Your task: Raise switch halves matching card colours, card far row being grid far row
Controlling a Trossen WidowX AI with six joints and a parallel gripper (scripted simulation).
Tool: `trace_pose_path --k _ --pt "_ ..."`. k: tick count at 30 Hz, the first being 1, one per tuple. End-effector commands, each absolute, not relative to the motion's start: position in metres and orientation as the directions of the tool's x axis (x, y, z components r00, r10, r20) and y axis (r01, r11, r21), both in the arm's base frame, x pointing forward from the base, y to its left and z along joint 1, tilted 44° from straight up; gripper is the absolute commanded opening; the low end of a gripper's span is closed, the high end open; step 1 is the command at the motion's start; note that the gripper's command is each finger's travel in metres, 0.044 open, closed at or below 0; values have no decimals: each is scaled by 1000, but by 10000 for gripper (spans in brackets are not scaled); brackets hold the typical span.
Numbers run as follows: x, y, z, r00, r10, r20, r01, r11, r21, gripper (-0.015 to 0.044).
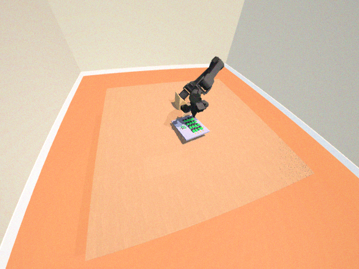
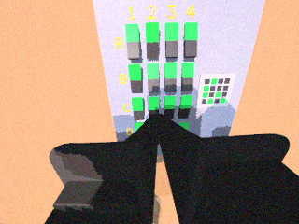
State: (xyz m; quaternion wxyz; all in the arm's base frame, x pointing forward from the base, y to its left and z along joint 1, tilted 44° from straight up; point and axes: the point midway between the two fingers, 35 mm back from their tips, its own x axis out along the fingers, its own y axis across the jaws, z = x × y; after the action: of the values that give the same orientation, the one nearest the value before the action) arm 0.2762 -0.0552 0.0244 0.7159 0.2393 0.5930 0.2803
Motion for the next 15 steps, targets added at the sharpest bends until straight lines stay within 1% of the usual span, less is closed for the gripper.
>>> trace_pose_path --k 1,15 --pt "277 -41 9 111 696 -710 -109 718 687 0" --pt "279 -32 1 111 696 -709 -109 718 688 0"
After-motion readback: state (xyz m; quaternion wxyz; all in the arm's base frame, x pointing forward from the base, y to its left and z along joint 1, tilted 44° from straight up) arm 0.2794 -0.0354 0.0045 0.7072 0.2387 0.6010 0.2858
